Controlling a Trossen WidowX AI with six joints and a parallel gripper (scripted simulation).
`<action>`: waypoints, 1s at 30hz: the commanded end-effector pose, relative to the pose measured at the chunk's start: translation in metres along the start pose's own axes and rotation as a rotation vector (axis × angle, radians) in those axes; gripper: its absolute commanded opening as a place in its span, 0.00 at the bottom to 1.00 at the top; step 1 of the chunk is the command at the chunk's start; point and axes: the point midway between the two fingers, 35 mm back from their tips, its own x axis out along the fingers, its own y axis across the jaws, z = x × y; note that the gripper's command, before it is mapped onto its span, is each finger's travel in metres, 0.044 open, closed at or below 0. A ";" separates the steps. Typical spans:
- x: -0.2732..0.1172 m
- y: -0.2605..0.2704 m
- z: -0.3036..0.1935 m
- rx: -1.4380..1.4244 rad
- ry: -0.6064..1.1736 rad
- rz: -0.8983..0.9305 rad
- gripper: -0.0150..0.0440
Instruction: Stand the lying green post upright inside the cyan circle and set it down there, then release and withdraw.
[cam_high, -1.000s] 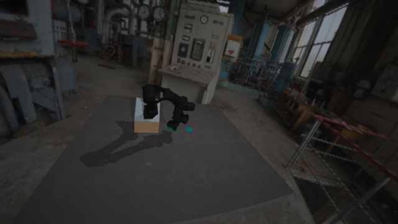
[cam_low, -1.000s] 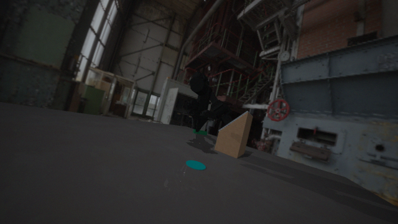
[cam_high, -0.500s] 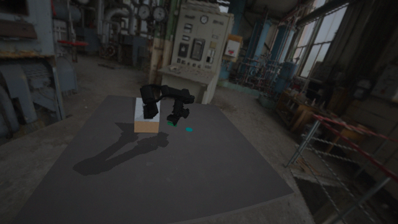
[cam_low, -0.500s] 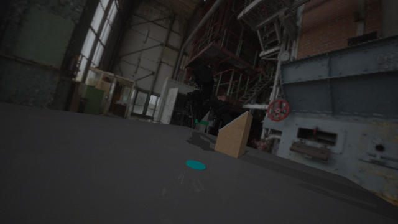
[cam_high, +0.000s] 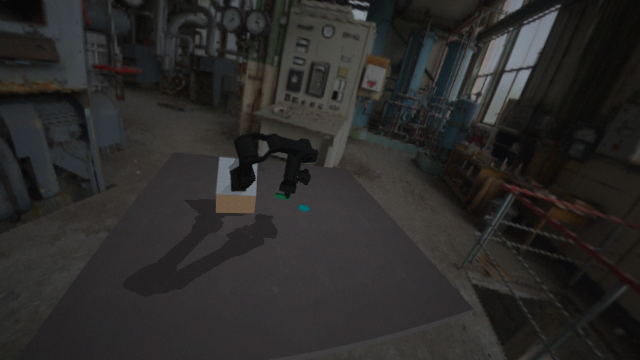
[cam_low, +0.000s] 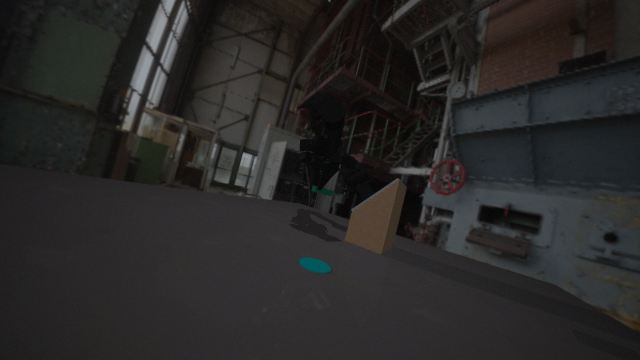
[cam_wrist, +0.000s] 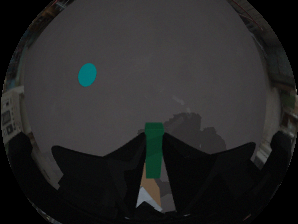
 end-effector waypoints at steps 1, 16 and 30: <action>-0.003 0.008 0.006 -0.090 0.005 0.002 0.29; -0.011 0.041 0.034 -0.455 0.003 0.002 0.29; -0.016 0.076 0.056 -0.795 0.002 0.001 0.29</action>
